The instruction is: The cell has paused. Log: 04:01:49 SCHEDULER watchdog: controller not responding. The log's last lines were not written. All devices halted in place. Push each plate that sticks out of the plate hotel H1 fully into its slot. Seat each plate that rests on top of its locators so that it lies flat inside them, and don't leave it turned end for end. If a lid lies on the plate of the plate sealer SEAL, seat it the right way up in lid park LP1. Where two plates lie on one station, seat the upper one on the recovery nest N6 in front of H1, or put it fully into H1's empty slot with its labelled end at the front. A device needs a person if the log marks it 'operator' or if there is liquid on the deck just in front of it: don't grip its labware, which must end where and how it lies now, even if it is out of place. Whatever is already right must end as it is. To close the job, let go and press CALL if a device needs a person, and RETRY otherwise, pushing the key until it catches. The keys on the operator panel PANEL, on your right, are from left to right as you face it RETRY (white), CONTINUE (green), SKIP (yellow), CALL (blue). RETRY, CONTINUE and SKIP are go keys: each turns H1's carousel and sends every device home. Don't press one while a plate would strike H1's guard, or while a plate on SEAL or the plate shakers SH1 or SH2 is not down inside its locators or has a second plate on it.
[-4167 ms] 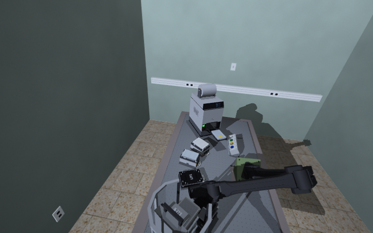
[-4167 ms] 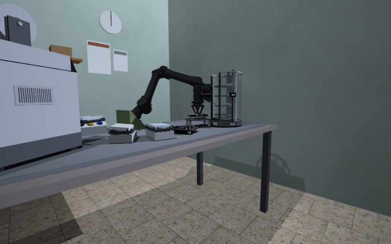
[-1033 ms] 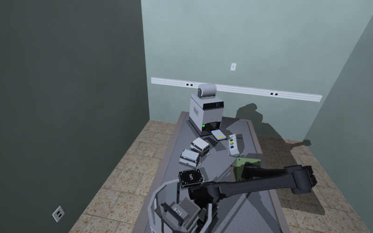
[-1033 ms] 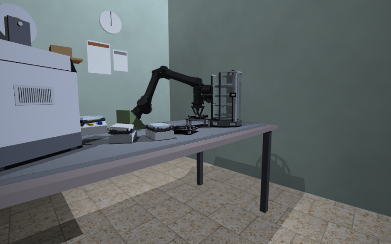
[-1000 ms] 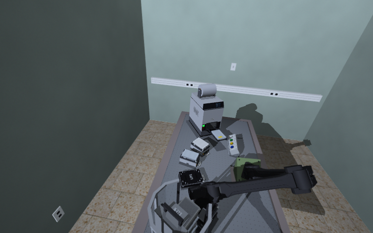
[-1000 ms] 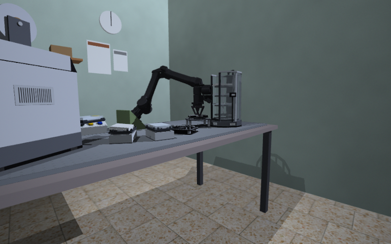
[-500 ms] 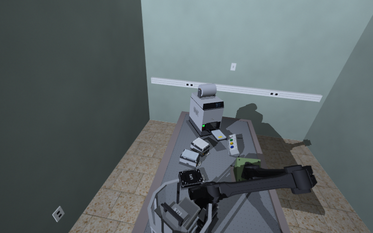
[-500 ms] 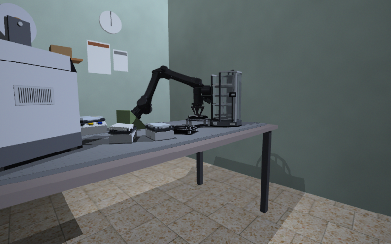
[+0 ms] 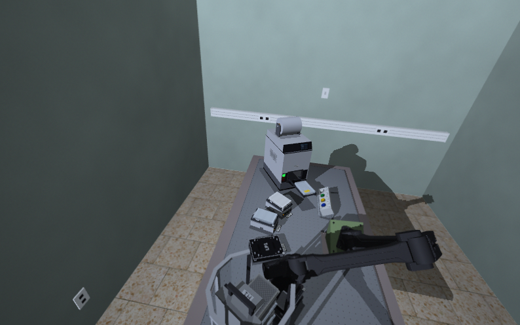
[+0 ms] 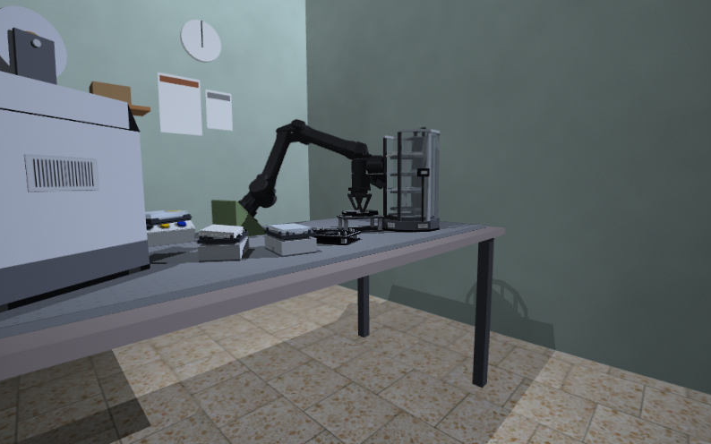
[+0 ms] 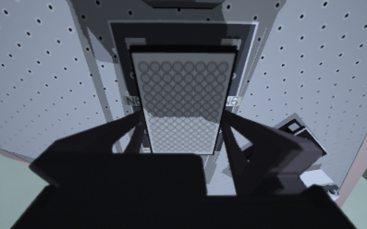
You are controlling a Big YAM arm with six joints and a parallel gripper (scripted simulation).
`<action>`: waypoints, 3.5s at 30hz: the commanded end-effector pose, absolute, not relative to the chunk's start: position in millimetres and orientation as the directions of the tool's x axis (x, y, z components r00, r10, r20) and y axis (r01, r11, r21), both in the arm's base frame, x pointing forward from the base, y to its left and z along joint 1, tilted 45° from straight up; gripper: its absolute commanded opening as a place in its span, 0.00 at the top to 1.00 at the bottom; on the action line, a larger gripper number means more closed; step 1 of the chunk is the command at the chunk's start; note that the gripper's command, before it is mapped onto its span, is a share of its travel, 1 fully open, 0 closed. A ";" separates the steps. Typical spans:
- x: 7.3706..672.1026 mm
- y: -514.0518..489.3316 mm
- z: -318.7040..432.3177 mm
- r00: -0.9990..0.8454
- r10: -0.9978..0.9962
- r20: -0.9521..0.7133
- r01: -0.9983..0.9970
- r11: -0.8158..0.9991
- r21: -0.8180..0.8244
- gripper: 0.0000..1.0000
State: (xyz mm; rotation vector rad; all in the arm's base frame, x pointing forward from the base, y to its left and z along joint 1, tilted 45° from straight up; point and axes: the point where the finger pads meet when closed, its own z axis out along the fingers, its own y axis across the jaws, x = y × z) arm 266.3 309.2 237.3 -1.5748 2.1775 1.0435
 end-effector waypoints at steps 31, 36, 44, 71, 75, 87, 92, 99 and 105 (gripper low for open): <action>259.9 319.2 223.9 -0.384 -0.730 -0.565 -0.897 0.151 0.415 0.20; 259.8 319.7 223.2 -0.384 -0.730 -0.565 -0.897 0.151 0.414 0.20; 259.6 320.0 222.8 -0.384 -0.730 -0.565 -0.898 0.151 0.414 0.20; 259.5 320.0 222.8 -0.384 -0.730 -0.565 -0.898 0.151 0.414 0.20; 259.5 319.9 222.8 -0.384 -0.730 -0.565 -0.898 0.151 0.414 0.20; 259.4 319.9 222.9 -0.384 -0.730 -0.565 -0.898 0.151 0.414 0.20; 258.1 319.1 222.5 -0.388 -0.733 -0.559 -0.895 0.153 0.420 0.00; 258.1 319.1 222.5 -0.388 -0.733 -0.559 -0.895 0.153 0.420 0.00; 258.1 319.1 222.5 -0.388 -0.733 -0.559 -0.895 0.153 0.420 0.00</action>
